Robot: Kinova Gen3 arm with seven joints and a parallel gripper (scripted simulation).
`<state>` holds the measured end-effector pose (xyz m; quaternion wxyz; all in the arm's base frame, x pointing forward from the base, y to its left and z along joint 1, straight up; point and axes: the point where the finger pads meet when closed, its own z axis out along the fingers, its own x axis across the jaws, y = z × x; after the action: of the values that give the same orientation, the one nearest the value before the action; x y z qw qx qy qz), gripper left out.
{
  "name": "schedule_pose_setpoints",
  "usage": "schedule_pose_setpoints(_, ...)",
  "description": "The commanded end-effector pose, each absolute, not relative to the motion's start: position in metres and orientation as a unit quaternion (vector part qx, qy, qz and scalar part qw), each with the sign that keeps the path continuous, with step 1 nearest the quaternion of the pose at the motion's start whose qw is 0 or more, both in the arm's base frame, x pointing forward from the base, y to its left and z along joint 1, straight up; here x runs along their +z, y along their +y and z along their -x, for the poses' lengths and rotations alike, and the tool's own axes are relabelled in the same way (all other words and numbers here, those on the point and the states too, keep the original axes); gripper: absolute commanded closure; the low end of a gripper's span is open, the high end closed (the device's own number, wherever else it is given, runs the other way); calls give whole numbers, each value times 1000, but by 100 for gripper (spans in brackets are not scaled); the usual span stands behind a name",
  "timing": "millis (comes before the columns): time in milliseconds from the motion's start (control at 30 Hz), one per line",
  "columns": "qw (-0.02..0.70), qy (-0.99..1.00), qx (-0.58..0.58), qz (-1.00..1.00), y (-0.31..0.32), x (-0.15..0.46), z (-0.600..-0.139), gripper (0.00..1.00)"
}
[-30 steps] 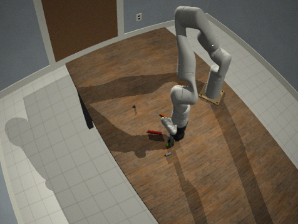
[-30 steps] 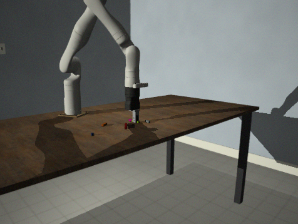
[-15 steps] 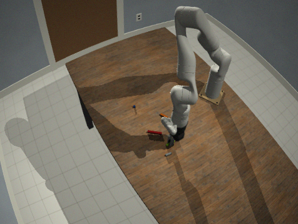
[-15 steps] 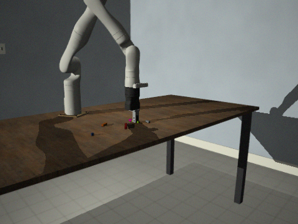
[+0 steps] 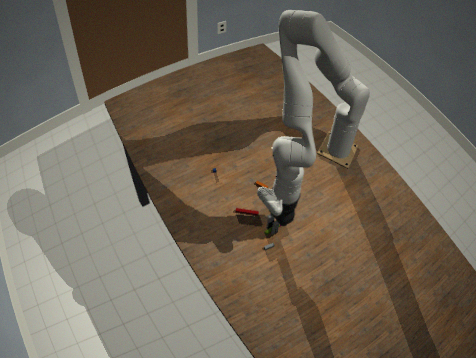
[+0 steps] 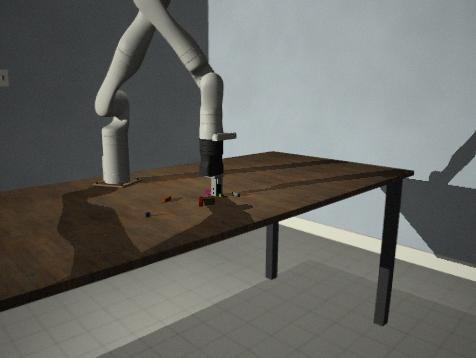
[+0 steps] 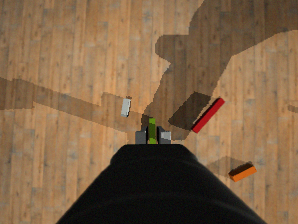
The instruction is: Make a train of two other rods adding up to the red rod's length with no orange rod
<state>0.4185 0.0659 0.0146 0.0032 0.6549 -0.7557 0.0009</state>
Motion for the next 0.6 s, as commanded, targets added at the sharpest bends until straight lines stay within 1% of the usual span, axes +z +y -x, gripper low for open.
schedule_pose_setpoints(0,2,-757,1,-654,66,13,-418,58)
schedule_pose_setpoints(33,2,-757,1,-654,66,13,-418,52)
schedule_pose_setpoints(100,2,-757,1,-654,66,13,-418,52)
schedule_pose_setpoints(133,2,-757,1,-654,66,13,-418,46)
schedule_pose_setpoints(567,2,-757,1,-653,66,14,-419,46)
